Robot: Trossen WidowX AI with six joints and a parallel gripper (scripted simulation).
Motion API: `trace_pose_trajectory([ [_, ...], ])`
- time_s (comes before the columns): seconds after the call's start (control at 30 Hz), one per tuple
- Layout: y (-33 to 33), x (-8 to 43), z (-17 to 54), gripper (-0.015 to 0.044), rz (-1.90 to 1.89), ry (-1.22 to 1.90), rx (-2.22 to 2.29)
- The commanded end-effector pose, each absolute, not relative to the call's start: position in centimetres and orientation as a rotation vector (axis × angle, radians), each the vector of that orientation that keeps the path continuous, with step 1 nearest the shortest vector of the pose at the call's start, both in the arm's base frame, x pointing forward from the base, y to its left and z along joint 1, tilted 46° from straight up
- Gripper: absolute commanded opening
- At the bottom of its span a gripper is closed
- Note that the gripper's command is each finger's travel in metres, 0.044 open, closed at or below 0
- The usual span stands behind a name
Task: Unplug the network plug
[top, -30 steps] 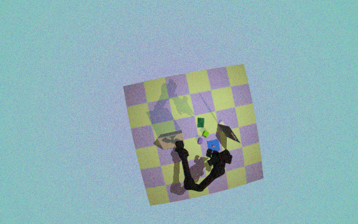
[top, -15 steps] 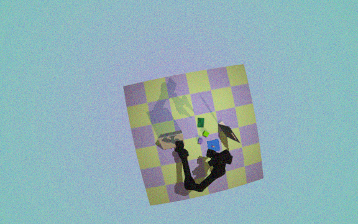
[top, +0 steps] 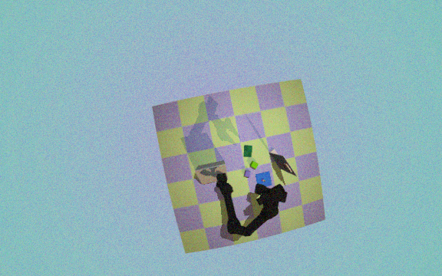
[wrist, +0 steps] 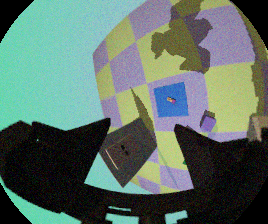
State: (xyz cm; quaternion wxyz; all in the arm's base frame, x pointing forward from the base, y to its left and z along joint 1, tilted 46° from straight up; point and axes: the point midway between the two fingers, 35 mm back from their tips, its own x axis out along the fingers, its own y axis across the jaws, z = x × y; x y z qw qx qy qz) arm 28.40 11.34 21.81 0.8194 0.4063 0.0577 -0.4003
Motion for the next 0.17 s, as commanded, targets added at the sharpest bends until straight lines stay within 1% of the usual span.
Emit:
trace_pose_trajectory([
  [0.0, 11.31, 28.41, 21.89, 0.044, -0.852, 0.117, 0.867],
  [0.13, 11.31, 28.41, 21.89, 0.044, -0.852, 0.117, 0.867],
])
